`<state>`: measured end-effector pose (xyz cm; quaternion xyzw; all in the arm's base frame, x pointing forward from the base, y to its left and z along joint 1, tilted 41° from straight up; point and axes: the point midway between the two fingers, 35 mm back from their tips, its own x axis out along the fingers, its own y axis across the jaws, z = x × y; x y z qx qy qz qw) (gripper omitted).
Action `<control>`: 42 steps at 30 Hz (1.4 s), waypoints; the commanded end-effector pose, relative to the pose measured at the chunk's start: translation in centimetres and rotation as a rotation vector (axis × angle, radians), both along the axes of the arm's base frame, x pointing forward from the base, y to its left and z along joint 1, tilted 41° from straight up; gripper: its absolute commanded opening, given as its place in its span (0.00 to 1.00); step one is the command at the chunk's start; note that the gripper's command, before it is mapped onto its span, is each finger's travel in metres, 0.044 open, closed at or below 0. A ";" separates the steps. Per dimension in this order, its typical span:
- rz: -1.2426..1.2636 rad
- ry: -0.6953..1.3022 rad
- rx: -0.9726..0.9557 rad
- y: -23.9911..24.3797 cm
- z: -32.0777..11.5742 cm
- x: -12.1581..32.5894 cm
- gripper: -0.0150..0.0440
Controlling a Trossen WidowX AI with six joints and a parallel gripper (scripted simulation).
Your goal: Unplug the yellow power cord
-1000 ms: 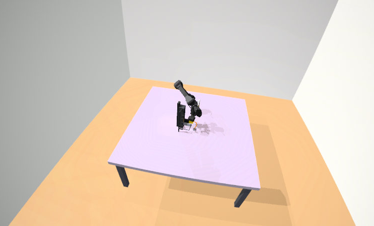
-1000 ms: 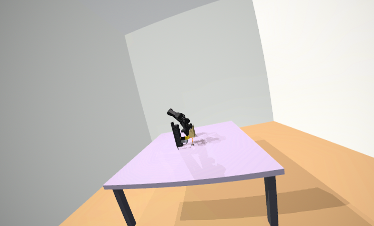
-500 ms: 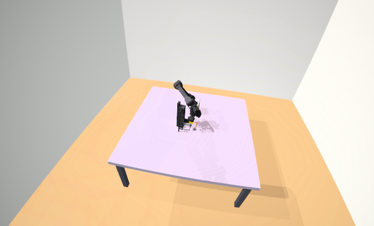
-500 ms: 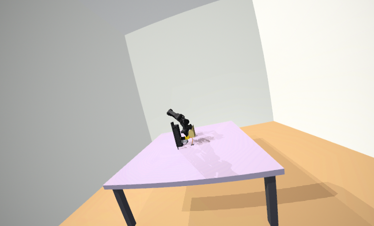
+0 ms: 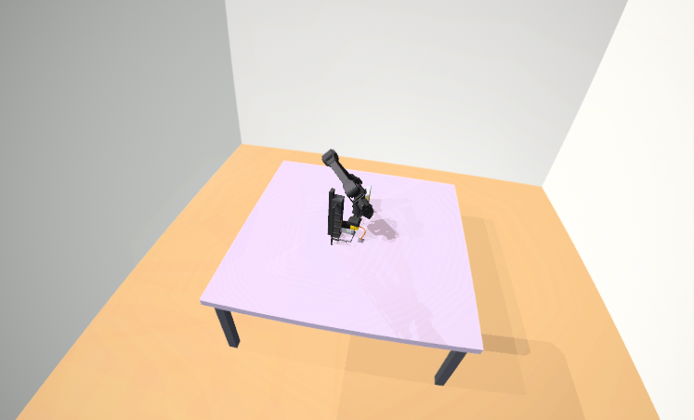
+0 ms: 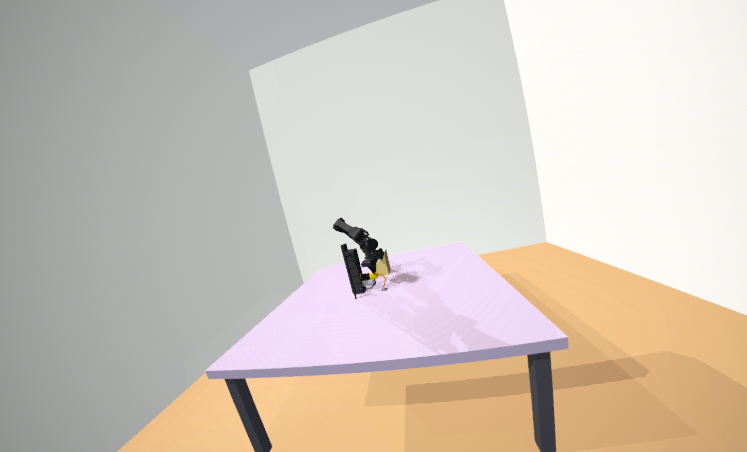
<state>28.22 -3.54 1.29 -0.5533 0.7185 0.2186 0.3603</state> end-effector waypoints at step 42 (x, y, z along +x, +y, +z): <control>0.003 -0.001 0.000 3.0 -2.5 1.3 0.25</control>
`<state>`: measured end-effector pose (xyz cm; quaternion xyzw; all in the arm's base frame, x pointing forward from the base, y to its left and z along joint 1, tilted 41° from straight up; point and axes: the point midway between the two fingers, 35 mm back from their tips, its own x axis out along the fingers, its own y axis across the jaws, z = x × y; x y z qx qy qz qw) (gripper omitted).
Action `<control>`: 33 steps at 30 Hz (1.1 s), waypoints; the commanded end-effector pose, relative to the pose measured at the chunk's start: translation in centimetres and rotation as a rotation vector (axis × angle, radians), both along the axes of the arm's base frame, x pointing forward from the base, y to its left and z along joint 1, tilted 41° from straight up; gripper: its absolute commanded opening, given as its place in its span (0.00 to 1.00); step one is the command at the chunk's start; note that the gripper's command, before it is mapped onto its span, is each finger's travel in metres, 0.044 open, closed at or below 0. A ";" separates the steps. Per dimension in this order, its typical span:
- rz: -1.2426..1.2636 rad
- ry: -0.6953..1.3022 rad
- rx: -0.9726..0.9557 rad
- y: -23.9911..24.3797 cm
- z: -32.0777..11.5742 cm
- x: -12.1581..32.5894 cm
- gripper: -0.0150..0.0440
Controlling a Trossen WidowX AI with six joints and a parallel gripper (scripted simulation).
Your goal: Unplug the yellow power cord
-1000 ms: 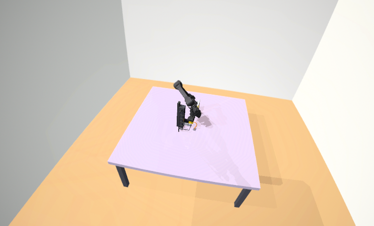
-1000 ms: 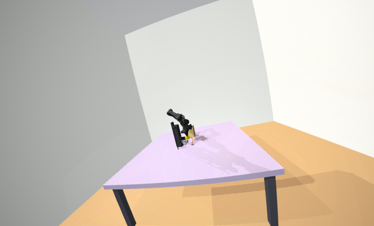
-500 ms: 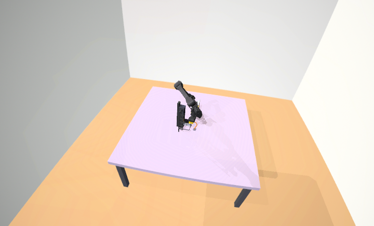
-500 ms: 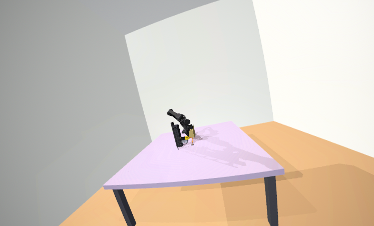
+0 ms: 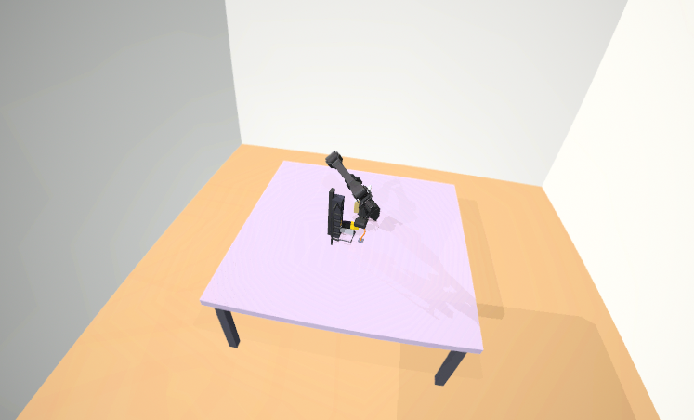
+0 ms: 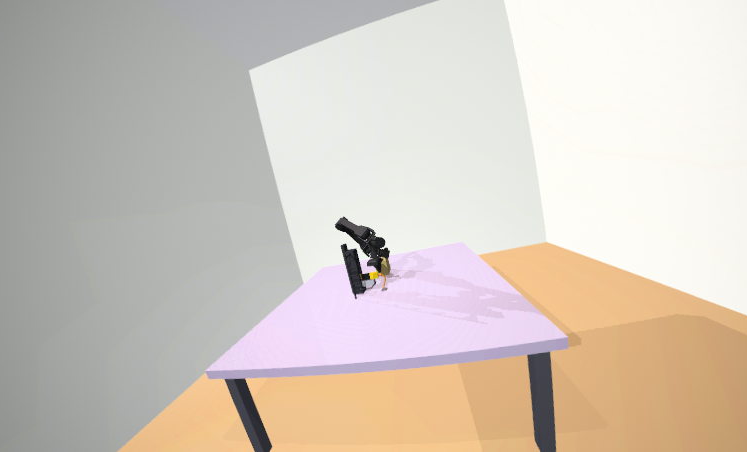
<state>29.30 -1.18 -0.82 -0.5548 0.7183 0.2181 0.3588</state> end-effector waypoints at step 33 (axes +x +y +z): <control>0.000 -0.001 0.002 1.7 -1.1 0.7 1.00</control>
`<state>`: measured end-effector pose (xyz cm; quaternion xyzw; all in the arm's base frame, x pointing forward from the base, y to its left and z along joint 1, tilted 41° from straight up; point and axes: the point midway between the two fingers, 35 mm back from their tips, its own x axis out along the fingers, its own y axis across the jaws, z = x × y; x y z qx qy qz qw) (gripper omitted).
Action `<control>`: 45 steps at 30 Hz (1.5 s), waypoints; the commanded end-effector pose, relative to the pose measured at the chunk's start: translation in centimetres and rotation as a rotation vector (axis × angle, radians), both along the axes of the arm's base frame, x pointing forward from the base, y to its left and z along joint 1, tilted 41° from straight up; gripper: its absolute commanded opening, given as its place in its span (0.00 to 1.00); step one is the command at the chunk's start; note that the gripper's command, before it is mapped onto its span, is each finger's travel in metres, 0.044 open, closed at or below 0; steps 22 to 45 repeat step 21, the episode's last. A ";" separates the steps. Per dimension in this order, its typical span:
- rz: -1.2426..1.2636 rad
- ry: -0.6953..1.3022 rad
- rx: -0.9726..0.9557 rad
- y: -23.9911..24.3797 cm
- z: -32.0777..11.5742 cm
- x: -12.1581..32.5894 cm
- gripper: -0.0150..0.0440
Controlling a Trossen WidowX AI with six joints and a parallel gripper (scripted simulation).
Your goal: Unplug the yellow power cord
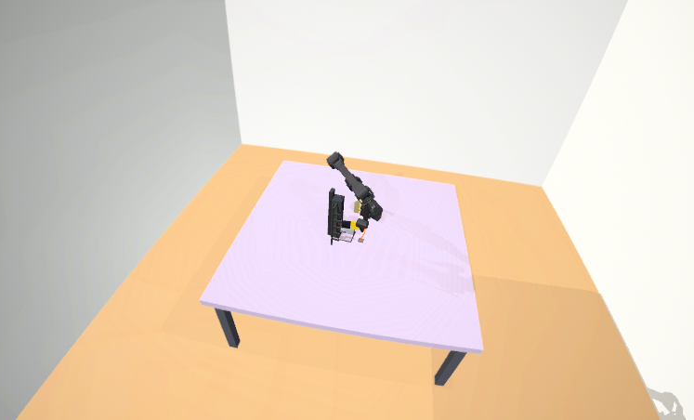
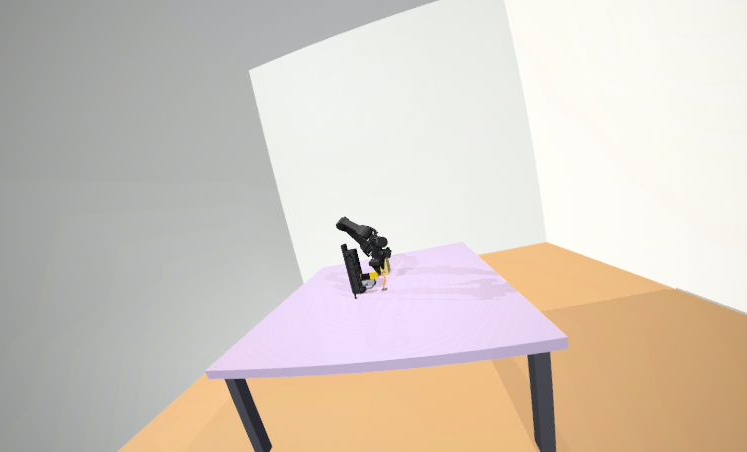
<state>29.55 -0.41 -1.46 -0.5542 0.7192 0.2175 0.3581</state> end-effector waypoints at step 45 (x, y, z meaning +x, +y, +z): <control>0.003 -0.004 0.005 5.0 -2.8 1.7 1.00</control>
